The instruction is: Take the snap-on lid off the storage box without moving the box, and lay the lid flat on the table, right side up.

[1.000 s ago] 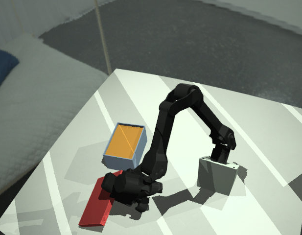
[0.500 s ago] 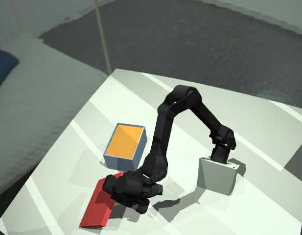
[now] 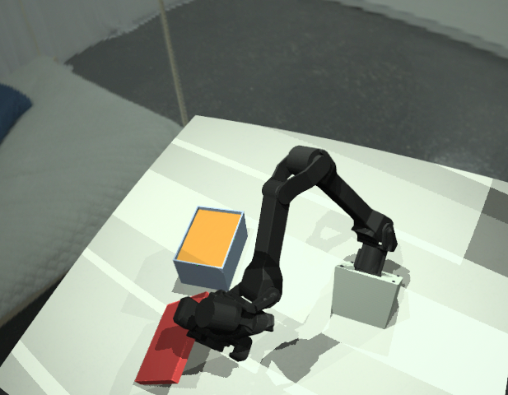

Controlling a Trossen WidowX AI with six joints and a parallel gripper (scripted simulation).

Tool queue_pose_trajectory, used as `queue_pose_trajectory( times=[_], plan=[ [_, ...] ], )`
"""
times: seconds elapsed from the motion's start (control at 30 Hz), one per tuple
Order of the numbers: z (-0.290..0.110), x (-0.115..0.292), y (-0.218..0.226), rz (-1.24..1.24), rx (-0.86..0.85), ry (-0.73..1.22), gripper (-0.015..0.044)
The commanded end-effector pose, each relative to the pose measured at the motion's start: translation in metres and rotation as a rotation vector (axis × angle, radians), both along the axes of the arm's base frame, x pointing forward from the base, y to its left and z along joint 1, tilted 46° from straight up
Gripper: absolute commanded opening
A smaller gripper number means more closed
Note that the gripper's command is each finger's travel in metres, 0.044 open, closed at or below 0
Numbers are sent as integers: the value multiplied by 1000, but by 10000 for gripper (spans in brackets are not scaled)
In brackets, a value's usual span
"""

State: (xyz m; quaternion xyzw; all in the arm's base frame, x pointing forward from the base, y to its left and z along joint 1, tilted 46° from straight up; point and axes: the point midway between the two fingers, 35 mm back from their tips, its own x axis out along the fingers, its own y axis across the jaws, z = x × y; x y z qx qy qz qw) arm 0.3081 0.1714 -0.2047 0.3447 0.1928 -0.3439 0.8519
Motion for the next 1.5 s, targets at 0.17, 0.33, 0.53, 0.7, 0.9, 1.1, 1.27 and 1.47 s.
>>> queue_pose_trajectory(
  times=[0.17,0.33,0.53,0.7,0.9,1.1,1.27,1.47],
  plan=[
    [-5,0,-5,2,0,-2,0],
    [-8,-1,-8,2,-1,-3,0],
    [-11,-1,-11,2,-1,-3,0],
    [-14,-2,-14,2,-1,-3,0],
    [-17,-2,-18,2,-1,-3,0],
    [-21,-3,-21,2,-1,-3,0],
    [-24,-3,-24,2,-2,-3,0],
    [-27,-4,-27,2,-2,-3,0]
  ],
)
